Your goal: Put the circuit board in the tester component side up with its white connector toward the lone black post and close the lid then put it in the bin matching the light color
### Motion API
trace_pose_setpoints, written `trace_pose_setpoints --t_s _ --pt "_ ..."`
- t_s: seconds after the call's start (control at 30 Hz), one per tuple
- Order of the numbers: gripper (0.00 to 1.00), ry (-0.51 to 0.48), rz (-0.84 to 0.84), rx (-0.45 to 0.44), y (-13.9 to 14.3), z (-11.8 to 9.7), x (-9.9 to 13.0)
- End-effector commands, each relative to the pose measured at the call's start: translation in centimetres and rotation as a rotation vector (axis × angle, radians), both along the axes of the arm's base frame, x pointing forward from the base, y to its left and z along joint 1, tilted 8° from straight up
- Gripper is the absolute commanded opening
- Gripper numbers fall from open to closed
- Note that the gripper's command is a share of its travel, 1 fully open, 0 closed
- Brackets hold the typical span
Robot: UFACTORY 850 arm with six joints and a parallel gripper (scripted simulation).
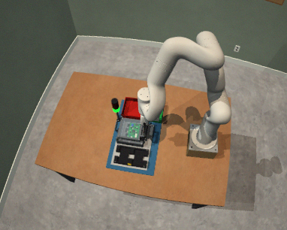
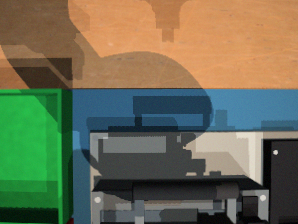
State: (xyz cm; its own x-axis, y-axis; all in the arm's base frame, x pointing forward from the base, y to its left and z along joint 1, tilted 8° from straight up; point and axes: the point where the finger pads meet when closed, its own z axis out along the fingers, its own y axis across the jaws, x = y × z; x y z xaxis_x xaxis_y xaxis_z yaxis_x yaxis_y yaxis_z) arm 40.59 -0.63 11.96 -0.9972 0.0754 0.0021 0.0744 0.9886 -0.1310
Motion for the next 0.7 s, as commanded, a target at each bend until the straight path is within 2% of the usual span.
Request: trace_pose_setpoints --t_s 0.0,0.23,0.67 --pt "0.00 -0.002 0.000 0.000 0.0 0.1 0.1" --pt "0.00 -0.002 0.000 0.000 0.7 0.0 0.2" --pt "0.00 -0.002 0.000 0.000 4.9 -0.6 0.8"
